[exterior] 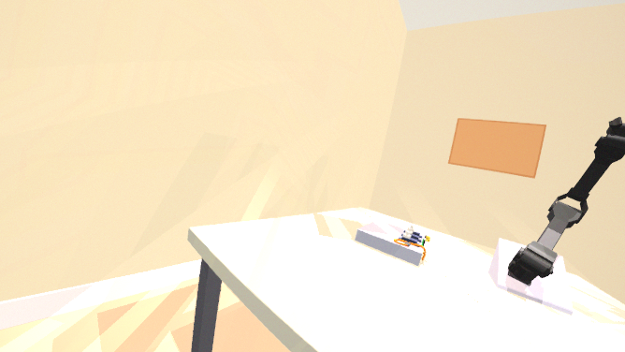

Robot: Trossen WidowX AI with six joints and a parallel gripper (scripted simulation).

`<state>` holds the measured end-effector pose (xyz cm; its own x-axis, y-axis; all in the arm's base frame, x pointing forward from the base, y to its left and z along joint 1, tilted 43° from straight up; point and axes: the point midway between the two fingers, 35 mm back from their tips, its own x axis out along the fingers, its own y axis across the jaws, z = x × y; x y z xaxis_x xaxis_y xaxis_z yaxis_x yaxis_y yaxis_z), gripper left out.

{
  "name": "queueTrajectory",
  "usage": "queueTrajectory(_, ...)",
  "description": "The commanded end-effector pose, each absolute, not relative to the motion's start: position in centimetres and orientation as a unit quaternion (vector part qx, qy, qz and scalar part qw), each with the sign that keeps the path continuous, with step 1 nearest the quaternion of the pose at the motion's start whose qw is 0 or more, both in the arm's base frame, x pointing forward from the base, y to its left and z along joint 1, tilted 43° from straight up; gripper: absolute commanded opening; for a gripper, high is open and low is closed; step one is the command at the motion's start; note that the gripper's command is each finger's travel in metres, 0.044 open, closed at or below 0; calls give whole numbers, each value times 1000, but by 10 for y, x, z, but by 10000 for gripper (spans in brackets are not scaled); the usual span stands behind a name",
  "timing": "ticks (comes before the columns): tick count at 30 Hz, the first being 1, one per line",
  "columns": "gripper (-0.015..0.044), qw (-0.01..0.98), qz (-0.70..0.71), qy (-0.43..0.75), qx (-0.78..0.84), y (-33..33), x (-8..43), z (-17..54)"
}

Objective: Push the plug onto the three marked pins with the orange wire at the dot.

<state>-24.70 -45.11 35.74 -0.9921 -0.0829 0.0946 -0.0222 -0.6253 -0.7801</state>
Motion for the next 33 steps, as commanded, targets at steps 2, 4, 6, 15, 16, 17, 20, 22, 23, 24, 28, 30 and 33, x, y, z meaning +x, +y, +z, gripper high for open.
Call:
queueTrajectory(2, 347, 16, -900, 432, -61, -450, -248, 359)
queueTrajectory(4, 295, 15, -900, 432, -63, -448, -249, 361)
queueTrajectory(6, 242, 13, -901, 429, -64, -445, -251, 365)
queueTrajectory(15, 115, 7, -906, 417, -71, -434, -255, 378)
queueTrajectory(16, 115, 7, -906, 416, -72, -433, -256, 380)
queueTrajectory(17, 115, 6, -906, 417, -72, -432, -256, 380)
queueTrajectory(20, 115, 1, -907, 414, -77, -426, -259, 388)
queueTrajectory(22, 115, -3, -908, 412, -81, -419, -263, 395)
queueTrajectory(23, 115, -5, -908, 411, -84, -416, -264, 399)
queueTrajectory(24, 115, -8, -908, 410, -86, -412, -266, 403)
queueTrajectory(28, 115, -15, -908, 407, -96, -400, -271, 416)
queueTrajectory(30, 115, -20, -908, 405, -101, -392, -274, 423)
queueTrajectory(33, 115, -32, -909, 401, -111, -377, -278, 438)
